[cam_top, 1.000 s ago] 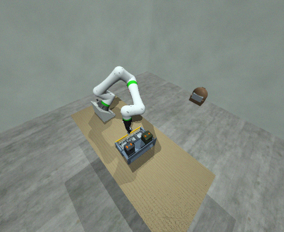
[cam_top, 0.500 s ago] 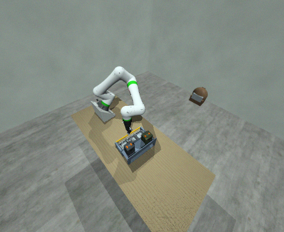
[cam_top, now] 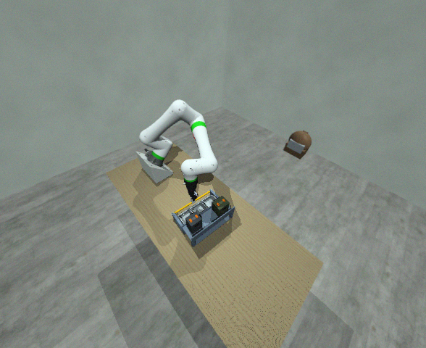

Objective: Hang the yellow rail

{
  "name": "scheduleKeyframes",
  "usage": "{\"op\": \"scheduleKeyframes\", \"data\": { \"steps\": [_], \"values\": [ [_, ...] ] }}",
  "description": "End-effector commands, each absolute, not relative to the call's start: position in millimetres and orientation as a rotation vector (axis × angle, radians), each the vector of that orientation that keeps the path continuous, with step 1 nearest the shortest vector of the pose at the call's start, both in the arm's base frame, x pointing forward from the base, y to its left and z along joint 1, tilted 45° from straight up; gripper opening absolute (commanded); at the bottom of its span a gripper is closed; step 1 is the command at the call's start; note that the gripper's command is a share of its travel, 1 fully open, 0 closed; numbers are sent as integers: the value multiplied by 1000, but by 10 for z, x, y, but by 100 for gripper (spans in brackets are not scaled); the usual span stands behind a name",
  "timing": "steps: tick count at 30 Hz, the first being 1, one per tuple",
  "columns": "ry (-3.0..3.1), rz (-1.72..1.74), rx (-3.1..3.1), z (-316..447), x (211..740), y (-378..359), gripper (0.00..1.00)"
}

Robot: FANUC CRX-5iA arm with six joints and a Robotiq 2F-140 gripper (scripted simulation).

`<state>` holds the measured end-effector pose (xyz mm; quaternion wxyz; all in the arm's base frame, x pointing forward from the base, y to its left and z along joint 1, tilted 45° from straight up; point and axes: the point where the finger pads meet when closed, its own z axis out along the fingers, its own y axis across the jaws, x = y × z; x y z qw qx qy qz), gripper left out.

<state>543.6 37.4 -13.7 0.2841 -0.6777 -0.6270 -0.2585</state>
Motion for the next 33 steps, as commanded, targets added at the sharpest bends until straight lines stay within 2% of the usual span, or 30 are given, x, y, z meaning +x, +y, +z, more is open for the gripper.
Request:
{"op": "scheduleKeyframes", "data": {
  "steps": [1, 33],
  "values": [
    [-1678, -692, -1814, -137, 5438, 373, 0],
    [-1678, -692, -1814, -169, 5438, 405, 0]
  ]
}}
